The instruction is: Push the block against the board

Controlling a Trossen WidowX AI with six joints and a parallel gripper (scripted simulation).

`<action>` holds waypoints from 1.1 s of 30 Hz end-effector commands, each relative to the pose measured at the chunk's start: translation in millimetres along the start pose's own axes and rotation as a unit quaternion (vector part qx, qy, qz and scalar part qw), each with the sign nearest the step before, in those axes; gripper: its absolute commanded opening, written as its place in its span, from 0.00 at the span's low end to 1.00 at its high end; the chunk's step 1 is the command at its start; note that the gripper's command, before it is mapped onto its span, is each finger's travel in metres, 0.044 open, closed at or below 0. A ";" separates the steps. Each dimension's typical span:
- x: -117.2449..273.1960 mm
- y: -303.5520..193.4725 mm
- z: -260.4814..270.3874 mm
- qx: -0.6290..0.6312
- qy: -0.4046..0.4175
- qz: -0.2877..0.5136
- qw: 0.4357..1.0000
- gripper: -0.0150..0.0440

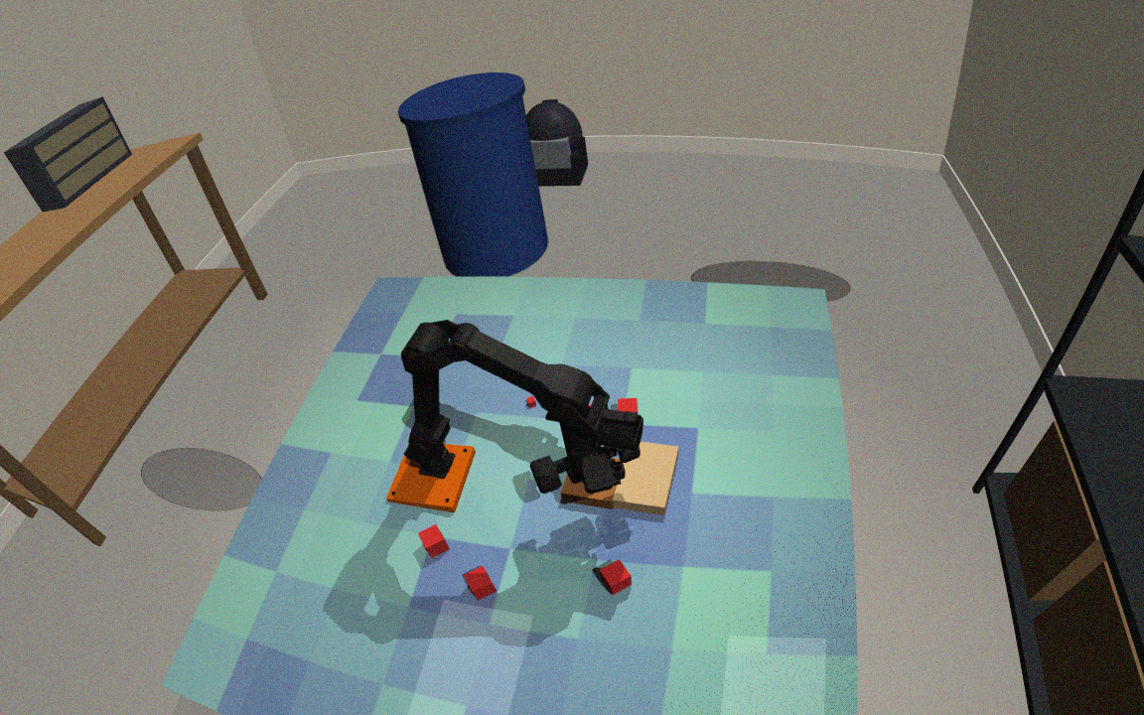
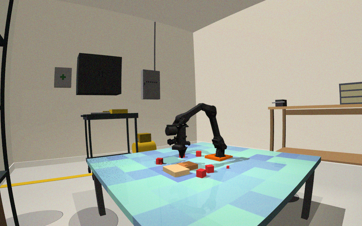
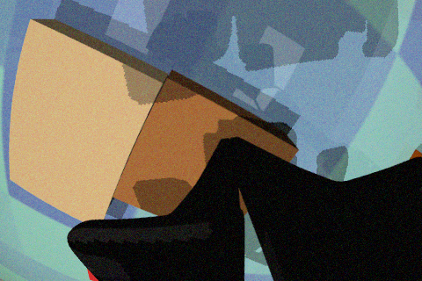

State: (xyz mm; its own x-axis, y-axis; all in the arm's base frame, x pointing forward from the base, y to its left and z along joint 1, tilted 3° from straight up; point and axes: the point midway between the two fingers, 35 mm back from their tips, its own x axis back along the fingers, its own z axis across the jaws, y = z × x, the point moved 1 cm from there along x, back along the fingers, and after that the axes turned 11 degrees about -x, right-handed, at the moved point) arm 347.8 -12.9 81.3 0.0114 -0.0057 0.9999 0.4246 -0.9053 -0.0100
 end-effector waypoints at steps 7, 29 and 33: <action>-1.5 16.0 -14.1 -0.176 -0.004 -0.002 0.984 0.25; -56.7 28.0 -25.1 -0.313 -0.005 -0.002 0.950 0.25; -56.7 26.0 -24.0 -0.313 -0.005 -0.002 0.950 0.25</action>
State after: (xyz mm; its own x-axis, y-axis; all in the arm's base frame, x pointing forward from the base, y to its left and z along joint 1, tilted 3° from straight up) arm 336.9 -47.4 26.5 0.0220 -0.0035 0.9998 -0.1891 -0.9820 0.0007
